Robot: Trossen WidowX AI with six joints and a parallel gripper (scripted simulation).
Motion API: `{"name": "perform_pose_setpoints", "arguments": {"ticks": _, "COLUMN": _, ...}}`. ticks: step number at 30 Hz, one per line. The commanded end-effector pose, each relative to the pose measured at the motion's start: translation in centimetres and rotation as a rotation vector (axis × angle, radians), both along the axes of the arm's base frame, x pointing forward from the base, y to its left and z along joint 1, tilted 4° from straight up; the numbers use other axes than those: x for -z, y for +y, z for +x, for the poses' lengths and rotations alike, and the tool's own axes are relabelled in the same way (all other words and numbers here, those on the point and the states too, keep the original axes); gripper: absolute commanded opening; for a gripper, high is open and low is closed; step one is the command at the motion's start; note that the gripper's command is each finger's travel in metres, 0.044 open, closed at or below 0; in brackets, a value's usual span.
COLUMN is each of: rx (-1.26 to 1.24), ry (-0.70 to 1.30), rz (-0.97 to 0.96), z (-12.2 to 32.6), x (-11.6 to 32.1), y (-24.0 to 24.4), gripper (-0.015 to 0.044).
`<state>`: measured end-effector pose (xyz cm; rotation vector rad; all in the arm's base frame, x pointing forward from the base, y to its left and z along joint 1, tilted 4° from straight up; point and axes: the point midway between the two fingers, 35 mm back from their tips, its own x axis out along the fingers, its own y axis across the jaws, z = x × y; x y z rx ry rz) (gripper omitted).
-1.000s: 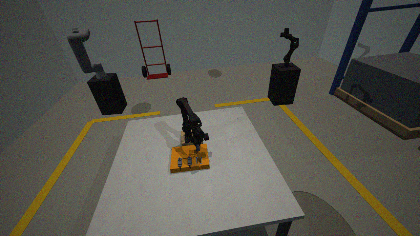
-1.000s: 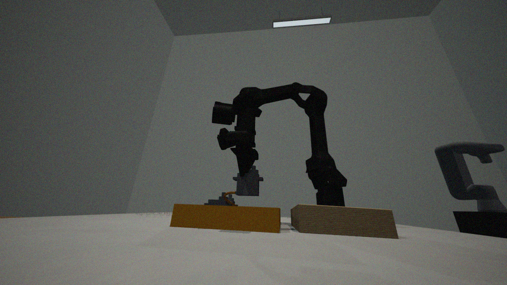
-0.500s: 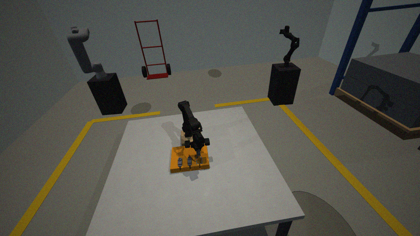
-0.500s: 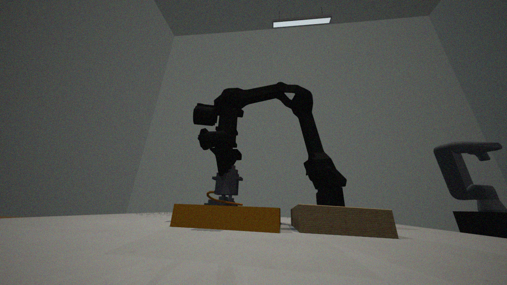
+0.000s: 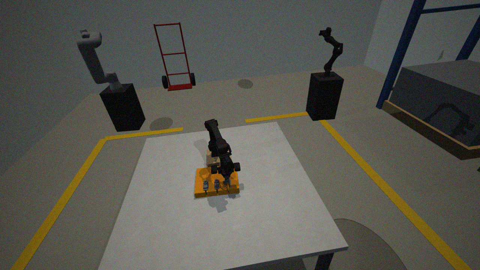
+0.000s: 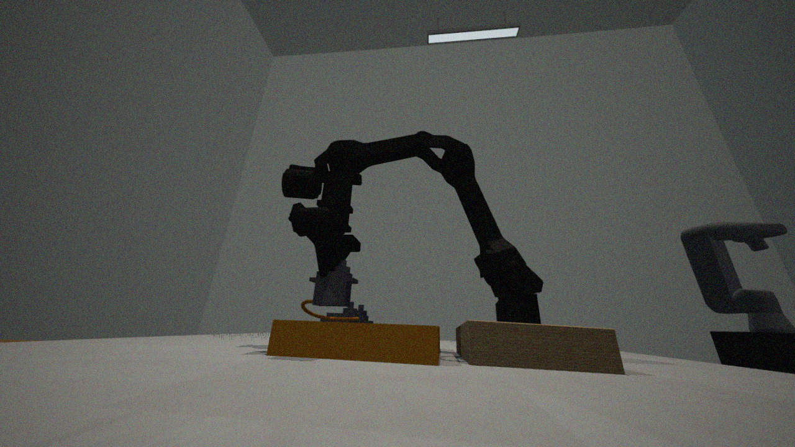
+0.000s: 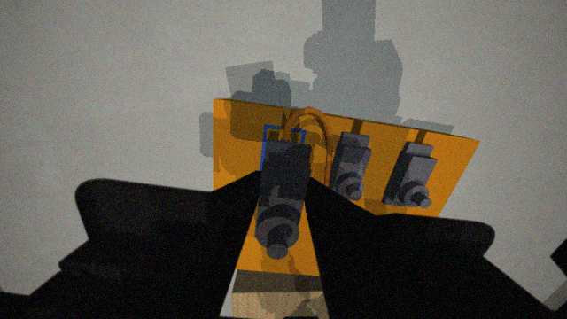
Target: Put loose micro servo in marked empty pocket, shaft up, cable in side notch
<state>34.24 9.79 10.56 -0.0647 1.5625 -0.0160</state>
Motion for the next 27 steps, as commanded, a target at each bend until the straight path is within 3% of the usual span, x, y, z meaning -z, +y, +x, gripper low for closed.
{"name": "perform_pose_setpoints", "arguments": {"ticks": 1, "rx": -0.003, "ry": -0.004, "rz": 0.0, "z": 0.3, "x": 0.1, "y": 0.0, "gripper": 0.0}}
{"name": "perform_pose_setpoints", "arguments": {"ticks": 27, "rx": -0.003, "ry": -0.004, "rz": 0.0, "z": 0.3, "x": 2.2, "y": -0.1, "gripper": 0.0}}
